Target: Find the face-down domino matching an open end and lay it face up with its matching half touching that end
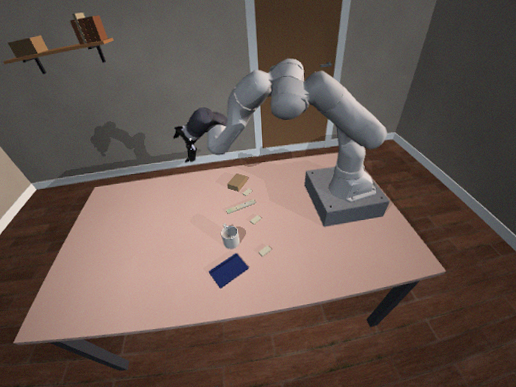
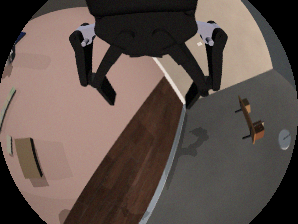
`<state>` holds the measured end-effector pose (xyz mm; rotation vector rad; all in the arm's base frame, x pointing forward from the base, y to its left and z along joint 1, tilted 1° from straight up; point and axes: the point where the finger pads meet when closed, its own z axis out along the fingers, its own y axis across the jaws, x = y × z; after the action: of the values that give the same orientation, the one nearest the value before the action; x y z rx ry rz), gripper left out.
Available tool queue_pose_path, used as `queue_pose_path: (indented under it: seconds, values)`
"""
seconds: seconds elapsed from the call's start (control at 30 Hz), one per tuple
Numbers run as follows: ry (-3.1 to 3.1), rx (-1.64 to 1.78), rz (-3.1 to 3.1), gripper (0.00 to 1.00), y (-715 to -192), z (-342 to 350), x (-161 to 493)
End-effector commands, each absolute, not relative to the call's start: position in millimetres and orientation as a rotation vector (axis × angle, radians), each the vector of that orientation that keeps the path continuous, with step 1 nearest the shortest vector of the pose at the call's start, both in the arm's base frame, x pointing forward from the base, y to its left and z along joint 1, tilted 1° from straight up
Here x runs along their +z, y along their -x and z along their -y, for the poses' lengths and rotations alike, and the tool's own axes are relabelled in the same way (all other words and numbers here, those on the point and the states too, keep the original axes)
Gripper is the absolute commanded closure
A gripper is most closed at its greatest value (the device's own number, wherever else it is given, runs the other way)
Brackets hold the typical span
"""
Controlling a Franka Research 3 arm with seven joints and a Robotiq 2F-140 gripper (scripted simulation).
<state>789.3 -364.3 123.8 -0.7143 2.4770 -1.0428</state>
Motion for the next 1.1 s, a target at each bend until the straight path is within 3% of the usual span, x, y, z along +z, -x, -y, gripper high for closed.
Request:
queue_pose_path:
  seconds: [0.0, 0.6, 0.9, 1.07]
  values:
    - [0.714, -1.043, -2.477, 0.00, -789.3, 364.3, 124.0]
    - [0.708, -1.041, -2.478, 0.00, -789.0, 363.3, 124.7]
    - [0.346, -0.887, -2.541, 0.00, -763.6, 303.4, 154.0]
    - [0.346, -0.887, -2.541, 0.00, -763.6, 303.4, 154.0]
